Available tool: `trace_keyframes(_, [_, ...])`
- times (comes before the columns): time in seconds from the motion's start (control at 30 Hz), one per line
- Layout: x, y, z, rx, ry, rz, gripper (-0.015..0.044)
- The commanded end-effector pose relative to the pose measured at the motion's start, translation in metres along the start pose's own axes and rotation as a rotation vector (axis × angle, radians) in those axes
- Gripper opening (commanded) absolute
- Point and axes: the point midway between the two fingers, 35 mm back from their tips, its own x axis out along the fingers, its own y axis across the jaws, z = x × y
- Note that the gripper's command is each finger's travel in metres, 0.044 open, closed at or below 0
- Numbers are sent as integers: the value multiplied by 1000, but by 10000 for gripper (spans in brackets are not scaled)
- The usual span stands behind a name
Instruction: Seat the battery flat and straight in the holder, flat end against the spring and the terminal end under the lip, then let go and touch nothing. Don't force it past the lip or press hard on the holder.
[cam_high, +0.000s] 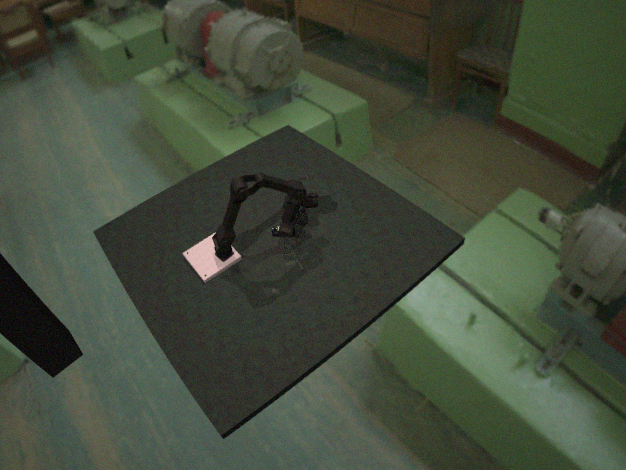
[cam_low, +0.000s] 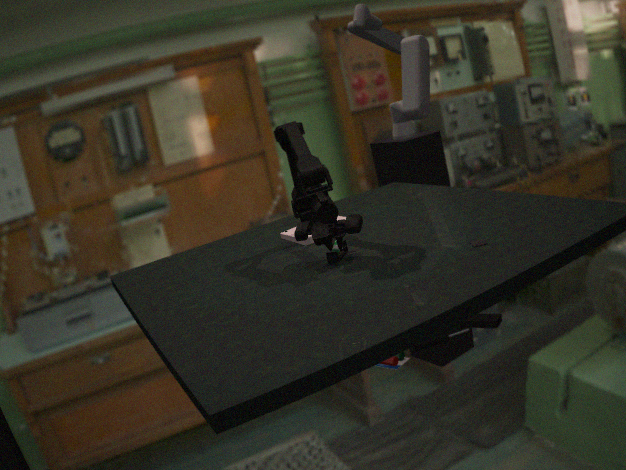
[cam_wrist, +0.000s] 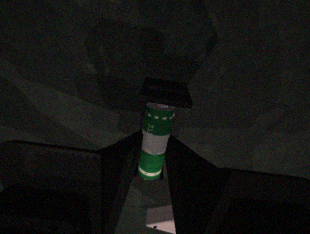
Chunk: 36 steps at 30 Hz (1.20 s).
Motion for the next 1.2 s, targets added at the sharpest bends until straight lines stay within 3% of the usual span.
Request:
trace_keyframes(0.0, [1, 0, 2, 2, -41, -4, 76])
trace_keyframes(1.17, [7, 0, -2, 12, -244, -3, 76])
